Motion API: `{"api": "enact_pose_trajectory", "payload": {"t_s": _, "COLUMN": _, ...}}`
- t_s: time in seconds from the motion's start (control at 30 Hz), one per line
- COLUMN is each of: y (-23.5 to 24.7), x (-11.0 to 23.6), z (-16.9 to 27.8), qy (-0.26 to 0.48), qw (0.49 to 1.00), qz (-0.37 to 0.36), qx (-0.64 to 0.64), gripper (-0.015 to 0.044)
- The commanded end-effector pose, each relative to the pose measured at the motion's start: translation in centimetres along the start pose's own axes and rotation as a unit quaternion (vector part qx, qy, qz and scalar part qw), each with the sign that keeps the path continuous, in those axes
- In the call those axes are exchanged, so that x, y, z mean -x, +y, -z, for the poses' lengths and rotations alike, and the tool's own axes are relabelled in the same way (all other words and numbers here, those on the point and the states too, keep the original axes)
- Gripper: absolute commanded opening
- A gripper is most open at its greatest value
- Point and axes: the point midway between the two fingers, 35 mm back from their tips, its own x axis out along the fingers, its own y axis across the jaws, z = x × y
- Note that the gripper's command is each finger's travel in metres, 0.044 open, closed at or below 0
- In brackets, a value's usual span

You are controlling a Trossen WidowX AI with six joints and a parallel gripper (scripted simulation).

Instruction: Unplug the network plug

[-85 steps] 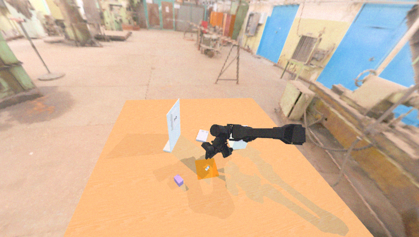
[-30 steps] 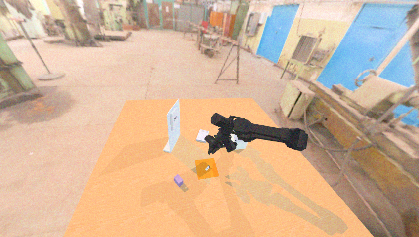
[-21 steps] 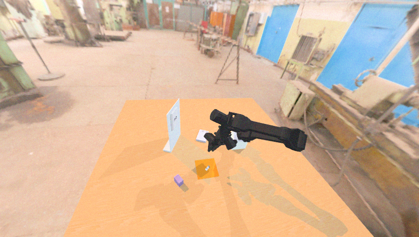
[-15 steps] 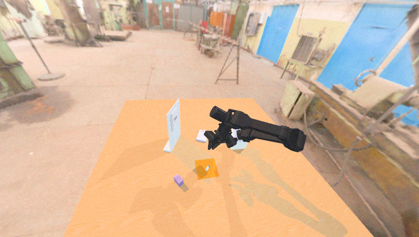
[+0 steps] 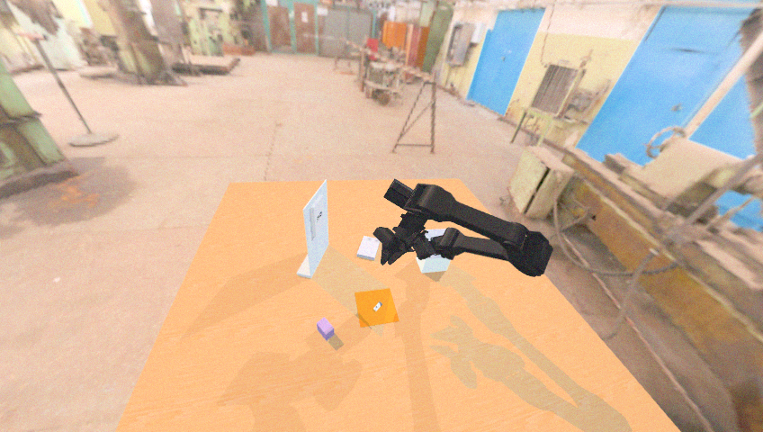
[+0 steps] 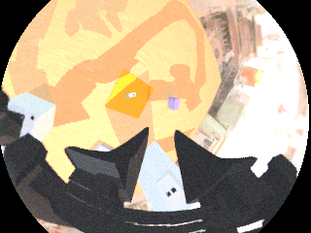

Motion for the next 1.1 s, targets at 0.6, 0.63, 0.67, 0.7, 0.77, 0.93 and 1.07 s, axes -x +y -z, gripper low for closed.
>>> {"api": "enact_pose_trajectory", "payload": {"t_s": 0.6, "y": -2.3, "x": 3.3, "z": -0.6, "qy": -0.009, "qw": 1.000, "qz": 0.018, "qx": 0.001, "gripper": 0.0340}}
{"api": "enact_pose_trajectory", "payload": {"t_s": 0.63, "y": -2.3, "x": 3.3, "z": -0.6, "qy": -0.009, "qw": 1.000, "qz": 0.018, "qx": 0.001, "gripper": 0.0366}}
{"api": "enact_pose_trajectory", "payload": {"t_s": 0.67, "y": -2.3, "x": 3.3, "z": -0.6, "qy": -0.009, "qw": 1.000, "qz": 0.018, "qx": 0.001, "gripper": 0.0392}}
{"api": "enact_pose_trajectory", "payload": {"t_s": 0.7, "y": -2.3, "x": 3.3, "z": -0.6, "qy": -0.009, "qw": 1.000, "qz": 0.018, "qx": 0.001, "gripper": 0.0419}}
{"api": "enact_pose_trajectory", "payload": {"t_s": 0.77, "y": -2.3, "x": 3.3, "z": -0.6, "qy": -0.009, "qw": 1.000, "qz": 0.018, "qx": 0.001, "gripper": 0.0440}}
{"api": "enact_pose_trajectory", "payload": {"t_s": 0.93, "y": -2.3, "x": 3.3, "z": -0.6, "qy": -0.009, "qw": 1.000, "qz": 0.018, "qx": 0.001, "gripper": 0.0440}}
{"api": "enact_pose_trajectory", "payload": {"t_s": 1.07, "y": -2.3, "x": 3.3, "z": -0.6, "qy": -0.009, "qw": 1.000, "qz": 0.018, "qx": 0.001, "gripper": 0.0440}}
